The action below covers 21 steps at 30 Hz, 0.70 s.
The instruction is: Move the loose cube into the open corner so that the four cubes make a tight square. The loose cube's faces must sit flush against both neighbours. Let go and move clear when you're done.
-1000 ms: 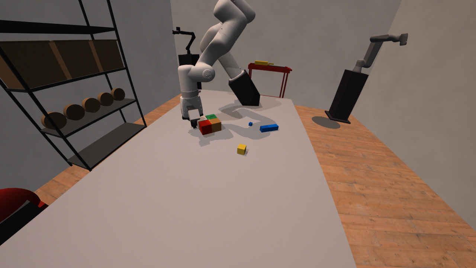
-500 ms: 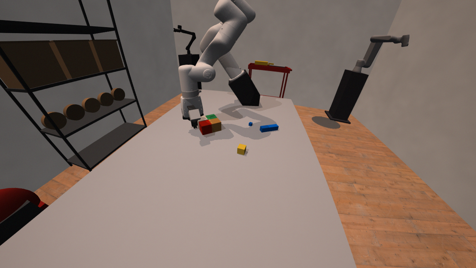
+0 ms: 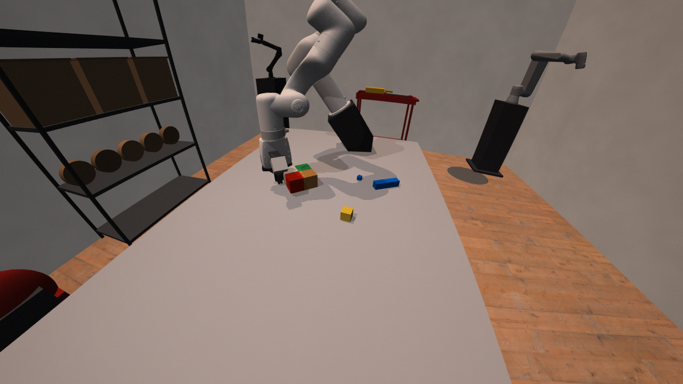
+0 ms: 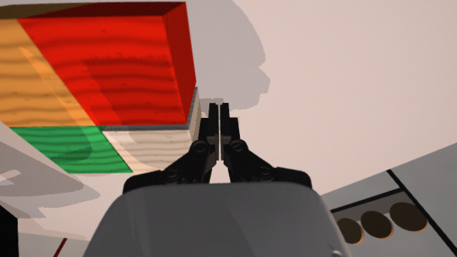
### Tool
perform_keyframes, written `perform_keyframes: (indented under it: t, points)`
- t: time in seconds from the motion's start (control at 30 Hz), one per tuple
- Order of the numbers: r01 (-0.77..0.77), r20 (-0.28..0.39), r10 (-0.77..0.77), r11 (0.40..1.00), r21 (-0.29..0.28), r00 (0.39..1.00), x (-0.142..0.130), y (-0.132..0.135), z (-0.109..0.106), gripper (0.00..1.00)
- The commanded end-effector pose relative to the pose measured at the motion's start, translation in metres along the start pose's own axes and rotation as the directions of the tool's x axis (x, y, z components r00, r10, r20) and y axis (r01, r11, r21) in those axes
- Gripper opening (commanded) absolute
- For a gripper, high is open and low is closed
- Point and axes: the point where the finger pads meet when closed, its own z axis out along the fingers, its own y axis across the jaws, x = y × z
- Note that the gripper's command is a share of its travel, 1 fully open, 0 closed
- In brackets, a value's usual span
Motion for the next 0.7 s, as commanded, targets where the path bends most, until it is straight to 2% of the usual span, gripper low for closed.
perform_keyframes:
  t: [0.0,0.67]
  points:
    - [0.000,-0.003,0.000,1.000,-0.002,1.000,0.0011,0.0011,-0.0011,0.00]
    - [0.000,-0.003,0.000,1.000,-0.002,1.000,0.0011,0.0109,-0.0012,0.00]
